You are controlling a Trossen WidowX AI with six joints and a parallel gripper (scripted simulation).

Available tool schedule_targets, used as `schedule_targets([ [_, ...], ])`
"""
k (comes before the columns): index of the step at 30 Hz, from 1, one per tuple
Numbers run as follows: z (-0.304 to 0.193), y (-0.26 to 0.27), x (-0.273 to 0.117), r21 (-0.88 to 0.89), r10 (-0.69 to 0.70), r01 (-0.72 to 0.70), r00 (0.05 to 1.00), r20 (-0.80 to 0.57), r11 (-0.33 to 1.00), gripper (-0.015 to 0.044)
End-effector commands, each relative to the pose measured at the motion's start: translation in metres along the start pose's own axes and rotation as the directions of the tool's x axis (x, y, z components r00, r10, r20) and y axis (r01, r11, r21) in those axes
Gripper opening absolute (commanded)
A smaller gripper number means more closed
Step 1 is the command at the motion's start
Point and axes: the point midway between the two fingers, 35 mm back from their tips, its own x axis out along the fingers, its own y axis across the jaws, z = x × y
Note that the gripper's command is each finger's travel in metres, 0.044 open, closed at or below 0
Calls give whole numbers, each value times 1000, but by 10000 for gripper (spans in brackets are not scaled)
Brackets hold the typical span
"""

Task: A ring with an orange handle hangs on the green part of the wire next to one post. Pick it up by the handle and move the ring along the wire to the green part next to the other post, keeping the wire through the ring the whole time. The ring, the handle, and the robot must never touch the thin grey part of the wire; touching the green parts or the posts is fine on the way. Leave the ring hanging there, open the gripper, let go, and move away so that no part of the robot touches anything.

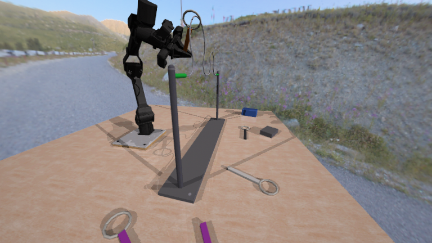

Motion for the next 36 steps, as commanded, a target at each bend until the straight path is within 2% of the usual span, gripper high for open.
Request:
schedule_targets([
  [1,0,-1,0,-53,-29,29,1000,5,998,-150],
  [36,4,-16,-1,-402,-256,276,961,104,873,-150],
])
